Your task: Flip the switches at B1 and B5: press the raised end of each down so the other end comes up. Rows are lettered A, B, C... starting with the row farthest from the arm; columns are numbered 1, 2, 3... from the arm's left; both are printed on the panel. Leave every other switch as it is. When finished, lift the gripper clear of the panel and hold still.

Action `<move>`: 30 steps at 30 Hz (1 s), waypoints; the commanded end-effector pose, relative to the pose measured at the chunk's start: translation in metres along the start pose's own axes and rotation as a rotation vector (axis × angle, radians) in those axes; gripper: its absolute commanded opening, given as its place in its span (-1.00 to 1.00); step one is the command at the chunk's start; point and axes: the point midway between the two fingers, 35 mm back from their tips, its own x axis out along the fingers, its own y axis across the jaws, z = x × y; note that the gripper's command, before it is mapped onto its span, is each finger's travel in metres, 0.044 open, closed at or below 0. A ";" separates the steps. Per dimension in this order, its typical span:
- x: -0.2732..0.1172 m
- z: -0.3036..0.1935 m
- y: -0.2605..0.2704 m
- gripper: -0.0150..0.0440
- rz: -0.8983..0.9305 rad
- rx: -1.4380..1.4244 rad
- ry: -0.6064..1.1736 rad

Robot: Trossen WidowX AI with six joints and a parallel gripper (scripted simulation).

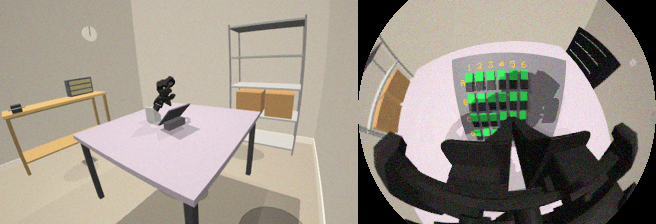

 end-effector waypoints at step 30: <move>0.056 -0.006 -0.010 -0.49 0.016 -0.008 -0.035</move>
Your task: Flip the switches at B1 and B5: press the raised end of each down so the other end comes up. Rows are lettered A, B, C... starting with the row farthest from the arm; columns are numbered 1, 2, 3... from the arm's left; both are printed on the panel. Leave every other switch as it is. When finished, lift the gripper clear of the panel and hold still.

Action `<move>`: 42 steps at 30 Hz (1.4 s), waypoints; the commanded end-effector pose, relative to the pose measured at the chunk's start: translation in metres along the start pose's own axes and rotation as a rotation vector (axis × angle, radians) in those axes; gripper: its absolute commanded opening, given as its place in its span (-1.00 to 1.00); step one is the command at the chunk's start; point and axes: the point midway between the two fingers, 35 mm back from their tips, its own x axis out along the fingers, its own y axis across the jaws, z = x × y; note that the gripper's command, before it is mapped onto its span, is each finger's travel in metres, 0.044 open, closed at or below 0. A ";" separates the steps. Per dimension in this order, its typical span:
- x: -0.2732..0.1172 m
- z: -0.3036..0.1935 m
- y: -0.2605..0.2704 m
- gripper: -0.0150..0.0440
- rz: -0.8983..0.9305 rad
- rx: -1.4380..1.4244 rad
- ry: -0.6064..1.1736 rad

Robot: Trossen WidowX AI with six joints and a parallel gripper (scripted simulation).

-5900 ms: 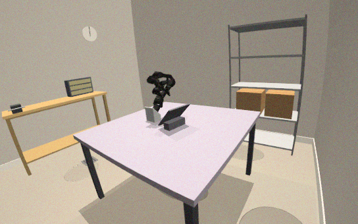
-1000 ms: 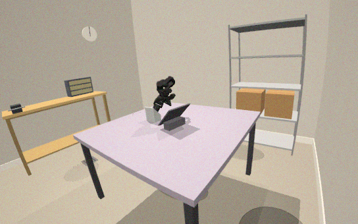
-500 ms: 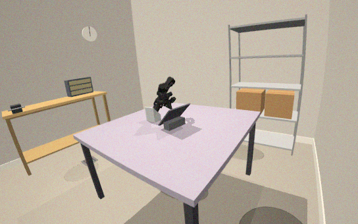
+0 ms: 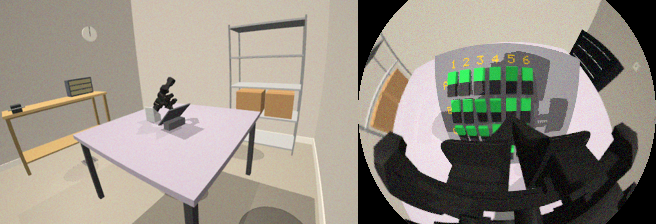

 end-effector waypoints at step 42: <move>0.011 -0.004 -0.001 -0.49 -0.003 0.012 0.007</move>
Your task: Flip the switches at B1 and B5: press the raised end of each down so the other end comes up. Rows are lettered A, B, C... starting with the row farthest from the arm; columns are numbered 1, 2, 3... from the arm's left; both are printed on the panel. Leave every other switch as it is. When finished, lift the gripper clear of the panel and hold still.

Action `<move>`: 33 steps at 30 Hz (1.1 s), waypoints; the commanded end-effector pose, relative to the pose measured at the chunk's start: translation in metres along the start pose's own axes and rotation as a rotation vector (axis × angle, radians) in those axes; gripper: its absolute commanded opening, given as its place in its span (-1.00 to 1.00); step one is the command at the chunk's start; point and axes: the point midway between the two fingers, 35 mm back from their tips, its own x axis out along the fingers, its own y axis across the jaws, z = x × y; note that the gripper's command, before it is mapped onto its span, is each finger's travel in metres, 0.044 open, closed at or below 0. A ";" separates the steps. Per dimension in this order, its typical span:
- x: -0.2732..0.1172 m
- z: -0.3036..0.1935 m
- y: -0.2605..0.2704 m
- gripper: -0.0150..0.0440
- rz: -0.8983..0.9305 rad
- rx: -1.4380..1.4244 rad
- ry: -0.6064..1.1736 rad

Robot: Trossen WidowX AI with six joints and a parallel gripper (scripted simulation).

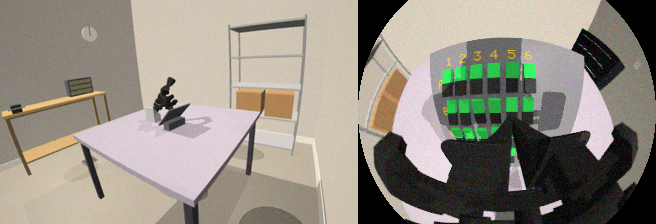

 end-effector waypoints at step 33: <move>-0.023 0.001 -0.007 -0.49 -0.018 0.000 0.022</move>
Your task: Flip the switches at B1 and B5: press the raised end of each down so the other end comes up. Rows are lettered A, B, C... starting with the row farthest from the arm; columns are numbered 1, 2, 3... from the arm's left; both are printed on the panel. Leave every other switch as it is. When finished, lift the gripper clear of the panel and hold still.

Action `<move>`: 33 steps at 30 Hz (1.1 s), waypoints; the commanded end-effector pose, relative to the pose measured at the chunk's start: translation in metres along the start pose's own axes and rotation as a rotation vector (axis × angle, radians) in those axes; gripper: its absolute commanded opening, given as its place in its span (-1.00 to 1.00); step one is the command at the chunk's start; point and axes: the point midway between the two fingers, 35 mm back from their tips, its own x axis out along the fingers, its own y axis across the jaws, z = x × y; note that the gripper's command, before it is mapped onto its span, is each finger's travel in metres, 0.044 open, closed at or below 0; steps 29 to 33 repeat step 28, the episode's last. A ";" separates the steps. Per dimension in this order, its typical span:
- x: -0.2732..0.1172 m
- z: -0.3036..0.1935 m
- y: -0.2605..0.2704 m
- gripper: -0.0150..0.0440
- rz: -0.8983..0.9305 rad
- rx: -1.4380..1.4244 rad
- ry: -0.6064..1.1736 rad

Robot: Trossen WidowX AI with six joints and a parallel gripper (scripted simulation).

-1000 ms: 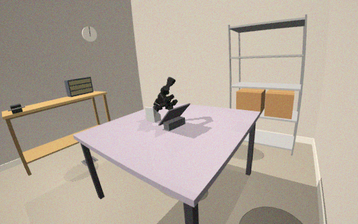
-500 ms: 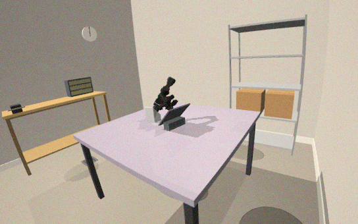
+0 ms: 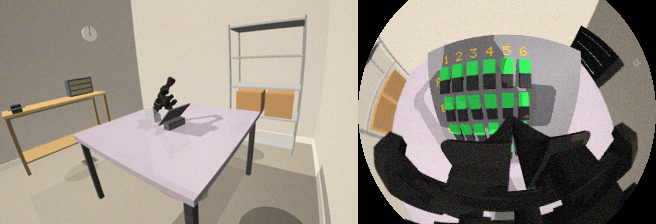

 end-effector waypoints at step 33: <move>-0.064 -0.006 0.032 -0.49 0.005 -0.004 0.009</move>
